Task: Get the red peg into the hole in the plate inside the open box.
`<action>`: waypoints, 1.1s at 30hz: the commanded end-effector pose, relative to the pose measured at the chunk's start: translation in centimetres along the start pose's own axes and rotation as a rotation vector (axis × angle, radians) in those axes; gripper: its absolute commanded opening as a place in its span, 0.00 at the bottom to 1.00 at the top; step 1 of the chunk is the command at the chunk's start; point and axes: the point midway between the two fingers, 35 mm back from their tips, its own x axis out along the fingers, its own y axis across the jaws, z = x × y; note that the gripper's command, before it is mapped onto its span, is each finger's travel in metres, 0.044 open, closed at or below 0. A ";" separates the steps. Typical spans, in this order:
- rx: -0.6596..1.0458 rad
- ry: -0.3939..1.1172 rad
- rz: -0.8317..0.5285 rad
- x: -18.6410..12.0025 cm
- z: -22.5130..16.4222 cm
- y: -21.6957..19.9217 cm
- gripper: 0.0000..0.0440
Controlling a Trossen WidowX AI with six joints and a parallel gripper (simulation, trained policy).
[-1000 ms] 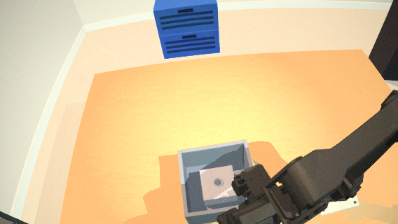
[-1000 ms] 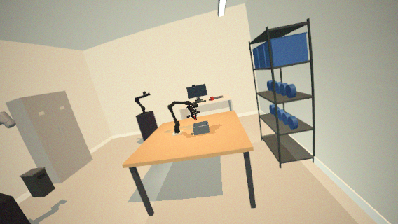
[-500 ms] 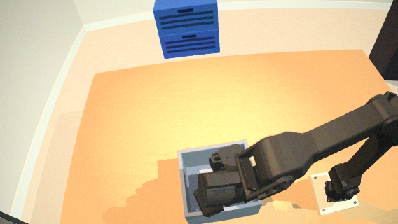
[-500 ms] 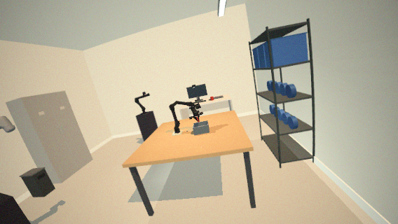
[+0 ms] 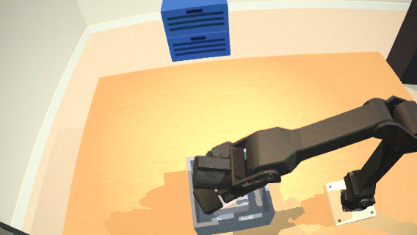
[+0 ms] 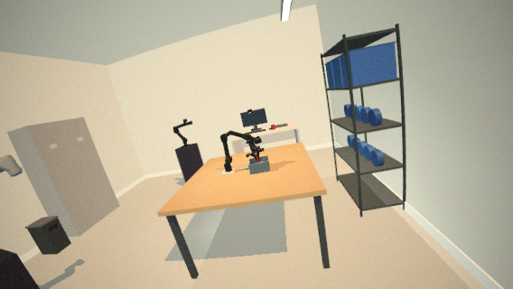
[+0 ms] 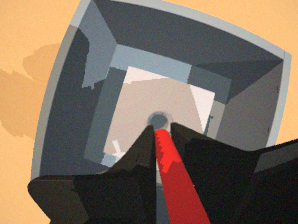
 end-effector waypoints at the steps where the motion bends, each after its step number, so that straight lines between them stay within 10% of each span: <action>1: -0.027 0.018 0.001 0.7 0.2 -0.1 0.00; 10: -0.108 0.073 0.000 2.8 0.0 -0.4 0.01; 17: -0.136 0.121 -0.015 3.8 -0.2 -0.7 0.32; 33: -0.176 0.183 0.002 0.8 3.2 1.7 0.38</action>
